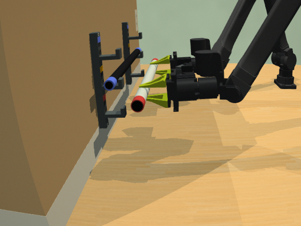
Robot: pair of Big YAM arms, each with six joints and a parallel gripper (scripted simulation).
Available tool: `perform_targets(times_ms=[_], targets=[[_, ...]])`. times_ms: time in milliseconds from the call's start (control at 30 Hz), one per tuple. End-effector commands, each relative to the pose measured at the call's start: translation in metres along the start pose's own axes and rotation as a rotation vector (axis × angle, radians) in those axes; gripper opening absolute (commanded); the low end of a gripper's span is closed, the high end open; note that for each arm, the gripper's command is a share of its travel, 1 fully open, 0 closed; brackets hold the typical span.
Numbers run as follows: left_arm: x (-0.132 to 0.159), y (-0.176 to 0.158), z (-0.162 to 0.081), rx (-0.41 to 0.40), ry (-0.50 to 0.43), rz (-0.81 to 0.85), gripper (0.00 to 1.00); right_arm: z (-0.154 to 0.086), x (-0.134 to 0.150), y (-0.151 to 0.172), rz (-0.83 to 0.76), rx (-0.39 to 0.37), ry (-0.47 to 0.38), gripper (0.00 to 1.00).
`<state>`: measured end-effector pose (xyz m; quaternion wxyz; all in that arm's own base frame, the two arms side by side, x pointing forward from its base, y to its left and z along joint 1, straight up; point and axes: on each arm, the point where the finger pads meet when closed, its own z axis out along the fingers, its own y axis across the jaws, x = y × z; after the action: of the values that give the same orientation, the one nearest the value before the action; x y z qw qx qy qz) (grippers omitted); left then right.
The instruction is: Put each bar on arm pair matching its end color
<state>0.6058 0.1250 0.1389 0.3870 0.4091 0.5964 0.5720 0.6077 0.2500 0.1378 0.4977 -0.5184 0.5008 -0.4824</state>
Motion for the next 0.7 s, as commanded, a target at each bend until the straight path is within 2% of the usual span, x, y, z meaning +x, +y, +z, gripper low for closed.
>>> perform_targets(times_ms=[0,667], targets=[[0.0082,0.0326,0.0221,-0.068,0.019,-0.013,0.0,0.0226,-0.0015,-0.0479,0.041,0.092,0.011,0.0],[0.0083,0.0361,0.0272,-0.068,0.019,-0.013,0.0,0.0277,-0.0016,-0.0524,0.041,0.092,0.011,0.0]])
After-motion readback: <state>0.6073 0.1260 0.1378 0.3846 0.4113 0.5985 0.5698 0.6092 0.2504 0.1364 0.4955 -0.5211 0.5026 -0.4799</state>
